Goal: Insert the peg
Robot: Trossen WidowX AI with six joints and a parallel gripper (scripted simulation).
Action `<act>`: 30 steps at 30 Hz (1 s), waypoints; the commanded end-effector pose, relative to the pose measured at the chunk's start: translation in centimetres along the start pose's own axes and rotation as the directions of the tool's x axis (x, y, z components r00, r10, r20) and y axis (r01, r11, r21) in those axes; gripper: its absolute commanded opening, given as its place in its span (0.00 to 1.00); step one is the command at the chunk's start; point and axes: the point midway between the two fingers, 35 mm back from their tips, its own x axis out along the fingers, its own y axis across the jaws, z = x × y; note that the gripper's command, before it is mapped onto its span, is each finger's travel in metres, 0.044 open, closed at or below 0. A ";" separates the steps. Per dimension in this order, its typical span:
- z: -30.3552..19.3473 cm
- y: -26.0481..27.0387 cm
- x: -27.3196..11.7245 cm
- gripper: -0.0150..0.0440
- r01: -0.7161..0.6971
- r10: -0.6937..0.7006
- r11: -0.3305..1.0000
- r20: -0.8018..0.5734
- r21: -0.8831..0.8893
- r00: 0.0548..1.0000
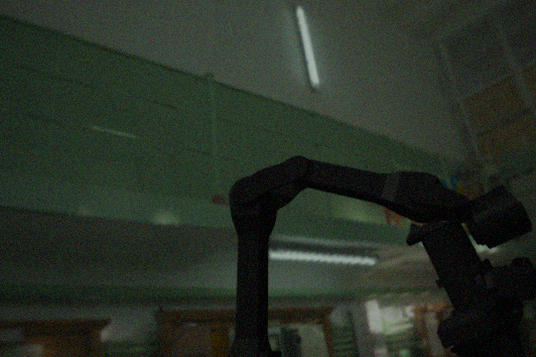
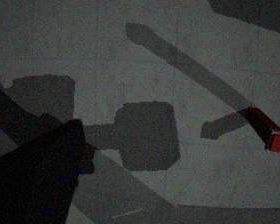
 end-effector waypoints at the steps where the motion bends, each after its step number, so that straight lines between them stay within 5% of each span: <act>1: -1.3 -2.6 1.1 1.00 0.070 -0.064 0.994 -0.073 0.085 0.995; 7: -3.3 -5.9 2.0 1.00 0.167 -0.135 0.968 -0.172 0.189 0.976; 30: -3.8 -6.6 4.6 1.00 0.170 -0.137 0.966 -0.175 0.192 0.975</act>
